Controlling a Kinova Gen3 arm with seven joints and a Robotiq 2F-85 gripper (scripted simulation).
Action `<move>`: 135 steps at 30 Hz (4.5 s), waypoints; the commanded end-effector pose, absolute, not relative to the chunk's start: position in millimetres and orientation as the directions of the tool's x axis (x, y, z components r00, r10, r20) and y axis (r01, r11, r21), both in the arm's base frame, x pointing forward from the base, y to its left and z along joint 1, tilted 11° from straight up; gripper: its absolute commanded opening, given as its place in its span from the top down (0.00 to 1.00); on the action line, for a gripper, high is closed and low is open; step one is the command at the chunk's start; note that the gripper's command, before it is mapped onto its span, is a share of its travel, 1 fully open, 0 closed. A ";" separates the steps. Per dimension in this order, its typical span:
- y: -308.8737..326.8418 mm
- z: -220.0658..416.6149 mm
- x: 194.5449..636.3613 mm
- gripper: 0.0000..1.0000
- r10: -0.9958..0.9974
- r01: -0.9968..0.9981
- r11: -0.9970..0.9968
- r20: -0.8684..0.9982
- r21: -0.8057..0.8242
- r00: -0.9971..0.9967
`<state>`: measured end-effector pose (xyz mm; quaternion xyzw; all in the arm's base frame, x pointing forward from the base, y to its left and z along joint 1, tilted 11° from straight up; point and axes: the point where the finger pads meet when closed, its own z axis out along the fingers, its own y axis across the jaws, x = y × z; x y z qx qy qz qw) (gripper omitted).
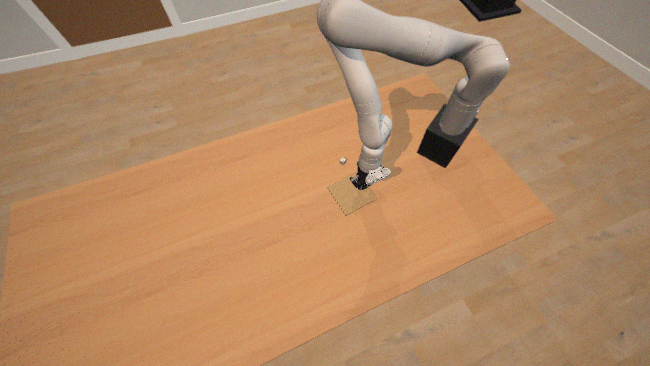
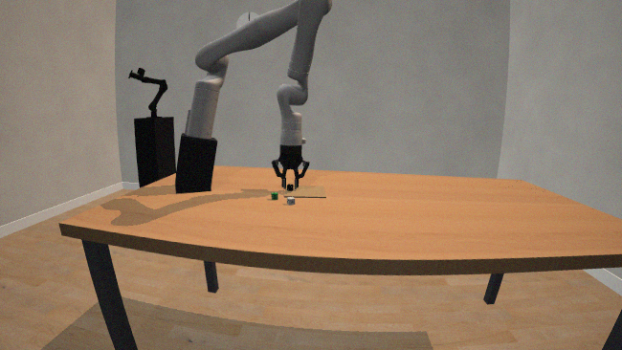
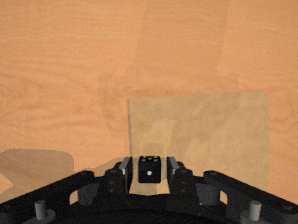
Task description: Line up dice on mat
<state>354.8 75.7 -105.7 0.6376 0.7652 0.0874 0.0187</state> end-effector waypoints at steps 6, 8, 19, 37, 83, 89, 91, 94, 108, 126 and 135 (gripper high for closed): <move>76.7 -105.1 358.2 0.65 0.979 0.971 0.172 0.083 0.166 -0.187; 76.6 -104.9 358.0 0.65 0.979 0.971 0.172 0.083 0.165 -0.188; 73.1 -76.0 351.3 0.65 0.979 0.971 0.173 0.083 0.162 -0.188; 66.5 -17.4 342.3 0.65 0.979 0.972 0.172 0.083 0.162 -0.187; -34.3 -40.4 376.4 0.00 0.778 0.785 -0.619 0.168 0.037 0.605; -67.4 -45.6 386.1 0.00 0.608 0.616 -0.787 0.183 0.011 0.773; -68.6 -45.7 386.4 0.00 0.600 0.609 -0.793 0.183 0.010 0.778; -68.6 -45.7 386.4 0.65 0.600 0.609 -0.793 0.183 0.010 0.778; -68.8 -44.9 386.8 0.65 0.600 0.609 -0.793 0.184 0.011 0.778; -68.8 -44.9 386.8 0.65 0.600 0.609 -0.793 0.184 0.011 0.778; -68.6 -46.7 386.7 0.65 0.600 0.609 -0.793 0.183 0.010 0.778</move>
